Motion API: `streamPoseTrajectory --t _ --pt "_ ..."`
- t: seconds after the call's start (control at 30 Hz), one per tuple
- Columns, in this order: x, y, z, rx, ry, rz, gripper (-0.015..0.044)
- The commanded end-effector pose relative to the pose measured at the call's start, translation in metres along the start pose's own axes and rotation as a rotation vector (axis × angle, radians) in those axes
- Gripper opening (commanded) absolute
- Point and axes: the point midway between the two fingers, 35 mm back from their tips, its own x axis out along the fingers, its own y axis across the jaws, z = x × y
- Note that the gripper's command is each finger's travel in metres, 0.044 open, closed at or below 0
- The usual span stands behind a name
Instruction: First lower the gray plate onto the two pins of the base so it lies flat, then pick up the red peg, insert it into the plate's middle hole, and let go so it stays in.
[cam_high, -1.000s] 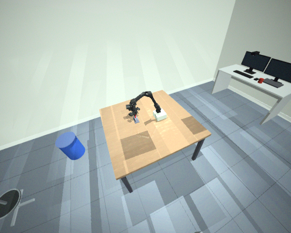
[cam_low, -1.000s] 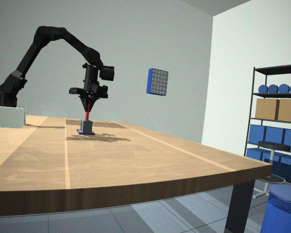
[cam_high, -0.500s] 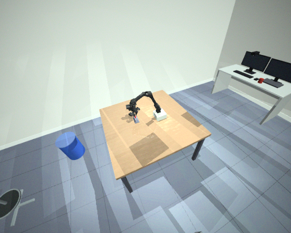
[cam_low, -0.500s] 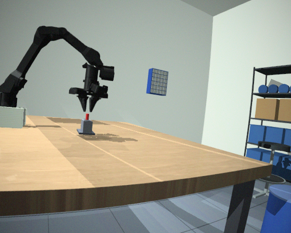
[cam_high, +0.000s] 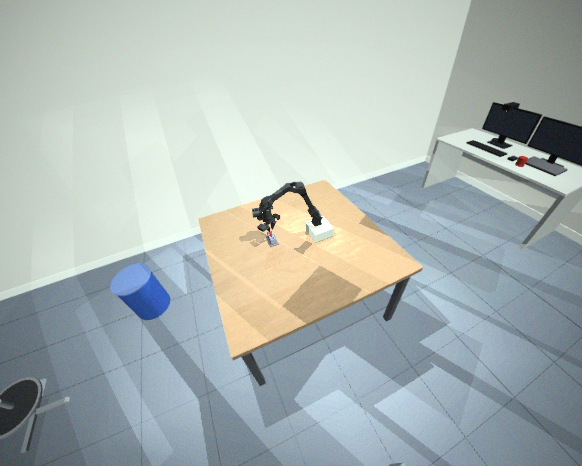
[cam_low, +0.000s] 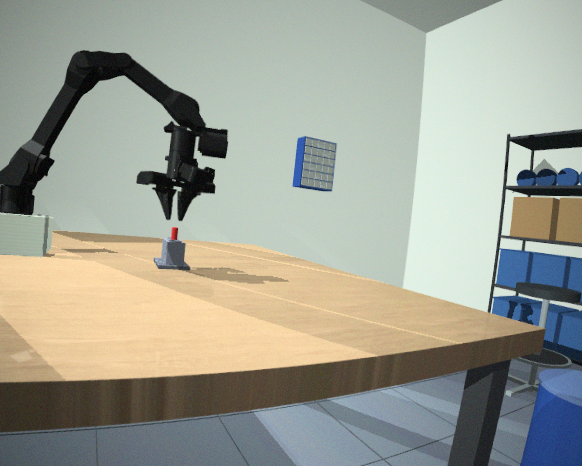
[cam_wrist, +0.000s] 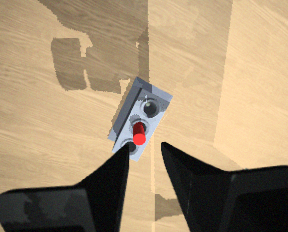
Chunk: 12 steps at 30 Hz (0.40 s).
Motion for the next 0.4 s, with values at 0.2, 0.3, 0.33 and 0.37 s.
streamPoseTrajectory --t 0.2,0.3,0.33,0.37 --pt "-0.0071 -0.0013 -0.0003 -0.003 0.0 0.004 0.015" --pt "-0.0088 -0.0019 -0.0005 -0.003 0.0 0.004 0.015" --pt "-0.0094 -0.0021 -0.0006 -0.003 0.0 0.004 0.015" --pt "-0.0099 -0.0023 -0.0006 -0.003 0.0 0.004 0.015"
